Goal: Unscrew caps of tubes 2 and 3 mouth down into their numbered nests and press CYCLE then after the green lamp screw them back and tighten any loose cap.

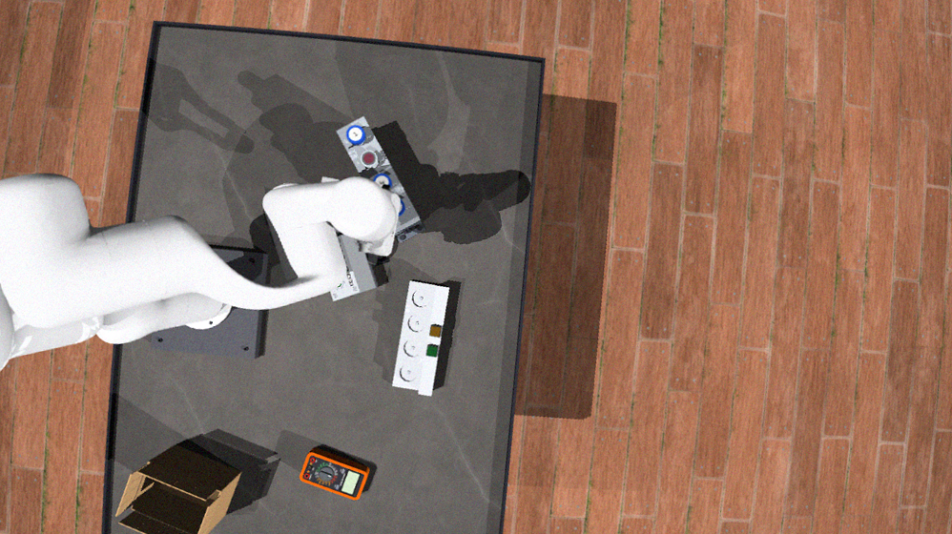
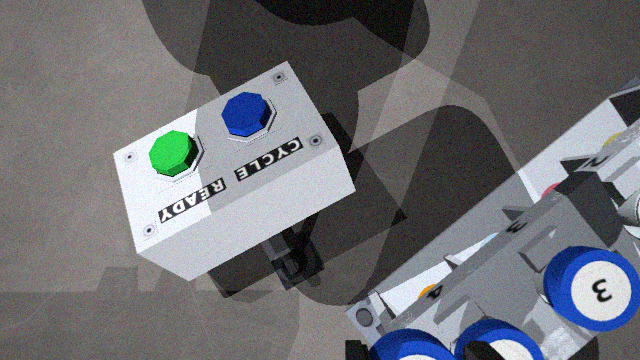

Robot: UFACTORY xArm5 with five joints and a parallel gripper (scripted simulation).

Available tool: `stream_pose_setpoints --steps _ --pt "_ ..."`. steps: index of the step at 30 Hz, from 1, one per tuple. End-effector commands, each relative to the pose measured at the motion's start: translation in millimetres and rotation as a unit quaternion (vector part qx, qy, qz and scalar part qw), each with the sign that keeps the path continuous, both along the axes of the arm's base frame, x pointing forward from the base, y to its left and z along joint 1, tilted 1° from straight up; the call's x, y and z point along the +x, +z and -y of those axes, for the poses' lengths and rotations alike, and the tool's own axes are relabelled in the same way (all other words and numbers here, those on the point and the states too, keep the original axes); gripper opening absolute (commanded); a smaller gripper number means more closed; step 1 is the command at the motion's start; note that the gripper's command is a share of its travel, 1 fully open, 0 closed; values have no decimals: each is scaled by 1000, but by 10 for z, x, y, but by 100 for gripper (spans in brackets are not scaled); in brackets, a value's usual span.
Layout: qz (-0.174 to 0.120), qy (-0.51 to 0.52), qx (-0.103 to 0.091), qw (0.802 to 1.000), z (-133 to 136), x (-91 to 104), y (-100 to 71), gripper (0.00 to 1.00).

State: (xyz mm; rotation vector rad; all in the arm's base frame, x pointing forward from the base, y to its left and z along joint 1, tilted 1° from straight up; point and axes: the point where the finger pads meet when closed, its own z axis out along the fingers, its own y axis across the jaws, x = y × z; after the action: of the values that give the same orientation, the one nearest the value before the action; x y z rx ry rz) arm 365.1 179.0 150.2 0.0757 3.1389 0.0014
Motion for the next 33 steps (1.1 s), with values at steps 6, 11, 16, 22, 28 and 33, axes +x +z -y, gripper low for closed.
stream_pose_setpoints --steps 6,11,16,22,28,33 --pt "6 6 -4 1000 536 240 21 0" --pt "6 6 -4 1000 880 381 26 0" --pt "6 6 -4 1000 1210 516 30 0" --pt "6 6 -4 1000 1485 629 34 0" --pt "6 6 -4 1000 1743 735 37 0" --pt "6 6 -4 1000 1743 735 37 0"
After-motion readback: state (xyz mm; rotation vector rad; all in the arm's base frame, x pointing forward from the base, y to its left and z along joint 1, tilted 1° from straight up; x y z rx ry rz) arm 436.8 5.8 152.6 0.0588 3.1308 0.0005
